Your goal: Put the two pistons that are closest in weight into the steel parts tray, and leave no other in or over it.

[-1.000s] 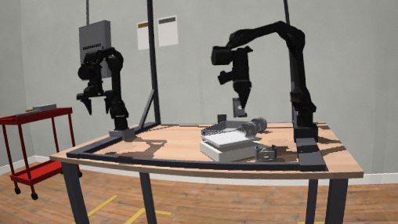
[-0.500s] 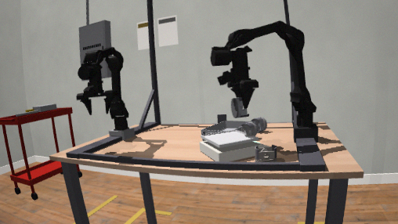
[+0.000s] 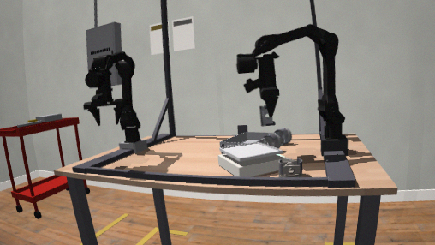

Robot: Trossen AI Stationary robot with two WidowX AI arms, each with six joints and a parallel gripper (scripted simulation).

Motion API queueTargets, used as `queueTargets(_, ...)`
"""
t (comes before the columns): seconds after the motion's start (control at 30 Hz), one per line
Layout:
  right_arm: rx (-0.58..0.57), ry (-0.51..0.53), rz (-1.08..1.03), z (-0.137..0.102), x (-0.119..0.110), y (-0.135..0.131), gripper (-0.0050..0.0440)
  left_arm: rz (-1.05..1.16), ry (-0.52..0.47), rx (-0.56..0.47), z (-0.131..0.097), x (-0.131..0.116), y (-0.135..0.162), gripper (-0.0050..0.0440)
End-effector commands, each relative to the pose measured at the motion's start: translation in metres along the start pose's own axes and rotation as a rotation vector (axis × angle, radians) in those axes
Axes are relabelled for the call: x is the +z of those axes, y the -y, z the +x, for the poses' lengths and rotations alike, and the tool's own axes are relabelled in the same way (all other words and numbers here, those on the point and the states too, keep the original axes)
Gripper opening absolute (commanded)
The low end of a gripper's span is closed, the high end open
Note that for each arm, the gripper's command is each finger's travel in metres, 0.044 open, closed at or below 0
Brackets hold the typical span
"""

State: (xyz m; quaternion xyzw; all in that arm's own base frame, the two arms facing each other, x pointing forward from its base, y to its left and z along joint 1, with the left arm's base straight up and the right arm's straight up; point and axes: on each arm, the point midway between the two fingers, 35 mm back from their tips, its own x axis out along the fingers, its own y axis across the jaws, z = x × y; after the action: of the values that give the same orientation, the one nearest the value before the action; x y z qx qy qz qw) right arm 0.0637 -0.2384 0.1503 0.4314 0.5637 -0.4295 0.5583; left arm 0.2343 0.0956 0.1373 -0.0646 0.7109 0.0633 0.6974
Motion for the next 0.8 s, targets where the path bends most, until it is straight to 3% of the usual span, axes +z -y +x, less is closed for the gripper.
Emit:
queueTargets(0.0,0.002,0.032,0.001,-0.008,0.005,0.000,0.0400,0.119,0.048,0.013,-0.012,-0.005,0.022,0.0158)
queueTargets(0.77,0.002,0.032,0.001,-0.008,0.005,0.000,0.0400,0.625,0.055,0.017,-0.014,-0.030,0.113,0.0158)
